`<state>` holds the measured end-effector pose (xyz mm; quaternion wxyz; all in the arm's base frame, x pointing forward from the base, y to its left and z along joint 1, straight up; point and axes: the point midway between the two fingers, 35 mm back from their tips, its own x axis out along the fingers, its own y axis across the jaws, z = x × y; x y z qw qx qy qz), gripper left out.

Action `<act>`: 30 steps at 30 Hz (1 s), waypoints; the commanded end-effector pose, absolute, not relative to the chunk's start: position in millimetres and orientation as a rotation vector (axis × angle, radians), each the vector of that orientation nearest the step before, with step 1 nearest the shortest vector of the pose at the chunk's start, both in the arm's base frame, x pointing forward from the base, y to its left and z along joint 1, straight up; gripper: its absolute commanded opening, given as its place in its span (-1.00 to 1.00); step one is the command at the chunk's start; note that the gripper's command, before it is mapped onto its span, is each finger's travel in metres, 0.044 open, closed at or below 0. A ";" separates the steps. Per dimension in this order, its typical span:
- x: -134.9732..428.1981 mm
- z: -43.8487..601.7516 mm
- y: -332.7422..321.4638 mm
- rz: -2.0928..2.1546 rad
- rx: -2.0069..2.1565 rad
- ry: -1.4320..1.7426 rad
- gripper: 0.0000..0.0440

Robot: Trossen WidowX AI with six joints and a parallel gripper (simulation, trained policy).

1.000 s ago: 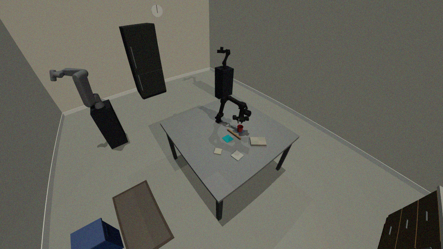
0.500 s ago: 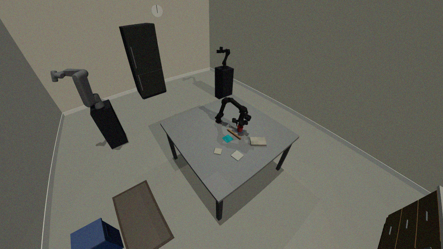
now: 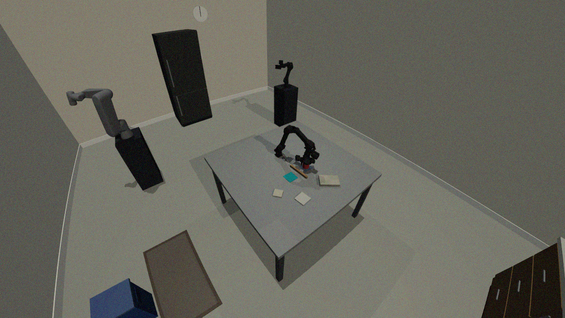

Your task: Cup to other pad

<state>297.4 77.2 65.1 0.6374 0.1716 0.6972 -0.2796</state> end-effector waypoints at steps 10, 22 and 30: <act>298.3 65.9 73.5 -0.625 0.391 1.579 -1.00; 302.9 97.3 70.7 -0.657 0.484 1.534 -1.00; 308.1 128.3 61.9 -0.683 0.568 1.484 -1.00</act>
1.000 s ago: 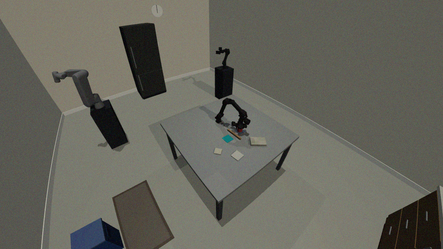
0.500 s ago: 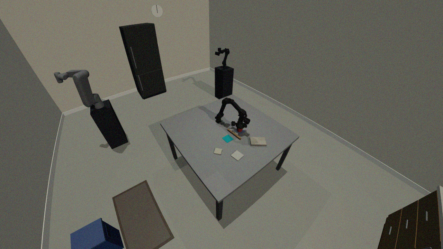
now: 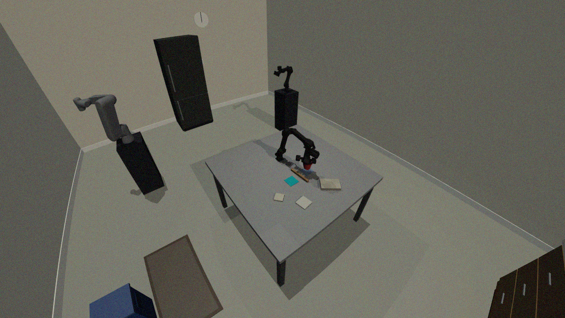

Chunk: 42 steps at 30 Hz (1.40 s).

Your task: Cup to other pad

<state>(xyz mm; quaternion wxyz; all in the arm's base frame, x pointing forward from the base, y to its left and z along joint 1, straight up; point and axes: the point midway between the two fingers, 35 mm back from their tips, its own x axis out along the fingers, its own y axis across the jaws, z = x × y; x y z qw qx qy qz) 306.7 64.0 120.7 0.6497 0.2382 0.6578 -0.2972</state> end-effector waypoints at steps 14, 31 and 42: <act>327.0 156.2 31.7 -0.736 0.688 1.373 -1.00; 344.5 162.6 -32.1 -0.813 0.799 1.242 -1.00; 344.5 154.3 -71.6 -0.869 0.852 1.185 -1.00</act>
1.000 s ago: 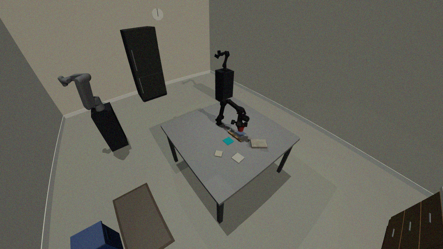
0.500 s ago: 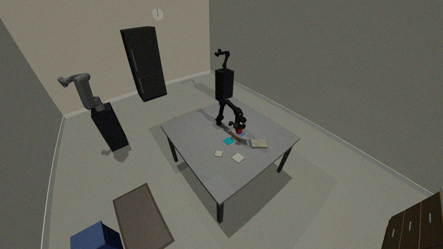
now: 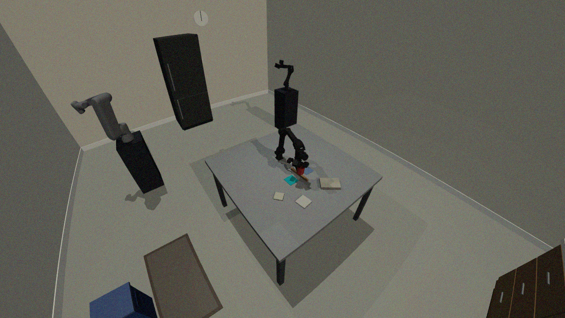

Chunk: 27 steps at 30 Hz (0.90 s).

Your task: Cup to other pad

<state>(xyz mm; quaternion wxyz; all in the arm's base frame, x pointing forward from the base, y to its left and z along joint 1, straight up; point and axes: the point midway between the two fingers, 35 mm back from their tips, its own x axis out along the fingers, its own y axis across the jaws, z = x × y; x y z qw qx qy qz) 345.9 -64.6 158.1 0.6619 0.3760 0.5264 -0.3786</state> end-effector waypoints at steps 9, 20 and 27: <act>340.8 137.8 -93.8 -0.909 0.885 1.157 -1.00; 332.2 109.1 -106.2 -0.946 0.913 1.143 -0.99; 323.4 89.6 -109.2 -0.967 0.927 1.147 -0.99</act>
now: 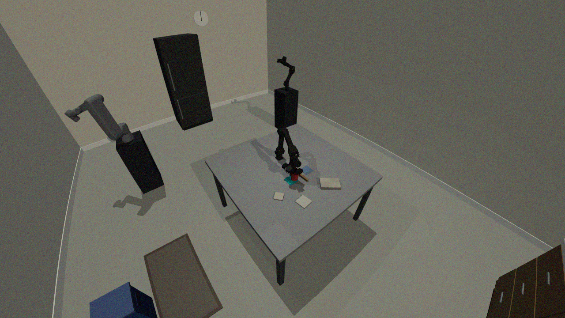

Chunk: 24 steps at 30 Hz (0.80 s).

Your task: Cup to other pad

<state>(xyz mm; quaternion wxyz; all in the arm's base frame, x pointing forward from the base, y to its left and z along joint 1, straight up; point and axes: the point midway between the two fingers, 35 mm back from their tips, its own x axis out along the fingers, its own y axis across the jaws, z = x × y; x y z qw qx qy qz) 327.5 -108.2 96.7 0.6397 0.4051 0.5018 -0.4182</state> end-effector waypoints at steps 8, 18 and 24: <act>309.2 70.3 -111.0 -1.004 0.942 1.162 -0.90; 313.0 77.1 -121.0 -0.985 0.995 1.075 -0.26; 308.3 86.8 -120.4 -0.961 1.014 1.051 -0.18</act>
